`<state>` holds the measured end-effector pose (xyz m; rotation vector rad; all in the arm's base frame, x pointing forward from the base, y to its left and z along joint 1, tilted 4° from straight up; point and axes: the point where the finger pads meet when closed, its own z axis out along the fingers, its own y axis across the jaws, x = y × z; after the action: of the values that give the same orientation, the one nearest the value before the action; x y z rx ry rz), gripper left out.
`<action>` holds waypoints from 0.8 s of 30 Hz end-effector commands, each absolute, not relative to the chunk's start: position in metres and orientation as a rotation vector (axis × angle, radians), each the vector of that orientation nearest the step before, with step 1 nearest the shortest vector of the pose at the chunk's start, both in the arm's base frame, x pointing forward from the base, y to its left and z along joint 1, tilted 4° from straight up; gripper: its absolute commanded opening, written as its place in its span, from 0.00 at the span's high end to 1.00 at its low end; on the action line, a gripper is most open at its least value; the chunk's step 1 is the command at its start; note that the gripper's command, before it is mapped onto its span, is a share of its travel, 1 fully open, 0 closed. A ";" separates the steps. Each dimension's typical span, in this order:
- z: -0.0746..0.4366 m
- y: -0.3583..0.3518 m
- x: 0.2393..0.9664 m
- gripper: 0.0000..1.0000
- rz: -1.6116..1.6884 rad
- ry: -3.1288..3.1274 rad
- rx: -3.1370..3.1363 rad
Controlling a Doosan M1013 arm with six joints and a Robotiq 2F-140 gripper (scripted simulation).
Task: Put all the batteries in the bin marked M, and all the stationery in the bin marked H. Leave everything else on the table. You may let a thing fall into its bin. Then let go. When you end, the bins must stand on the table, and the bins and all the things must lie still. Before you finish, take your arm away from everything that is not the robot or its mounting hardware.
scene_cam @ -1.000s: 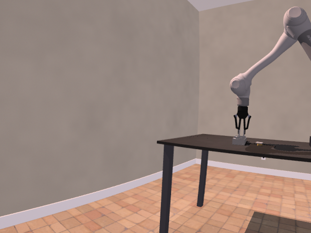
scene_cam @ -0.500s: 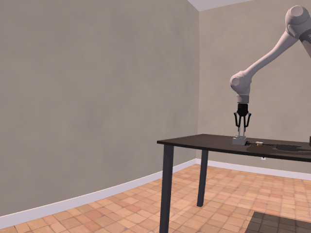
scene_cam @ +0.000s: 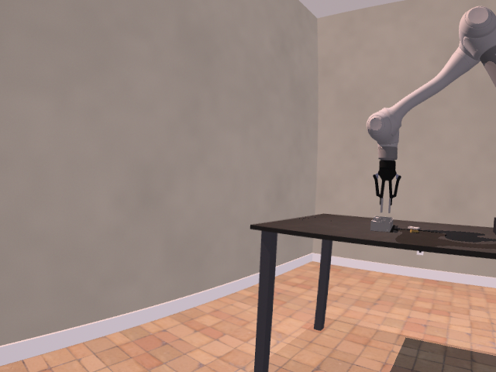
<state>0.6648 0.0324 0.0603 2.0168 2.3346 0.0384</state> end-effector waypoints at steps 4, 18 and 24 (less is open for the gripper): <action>0.080 0.033 0.664 0.00 0.039 2.335 2.017; 0.128 0.034 0.661 0.00 0.039 2.335 2.017; 0.152 0.034 0.659 0.00 0.039 2.335 2.017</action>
<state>0.6599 0.0339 0.1440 2.0168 2.3345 0.0387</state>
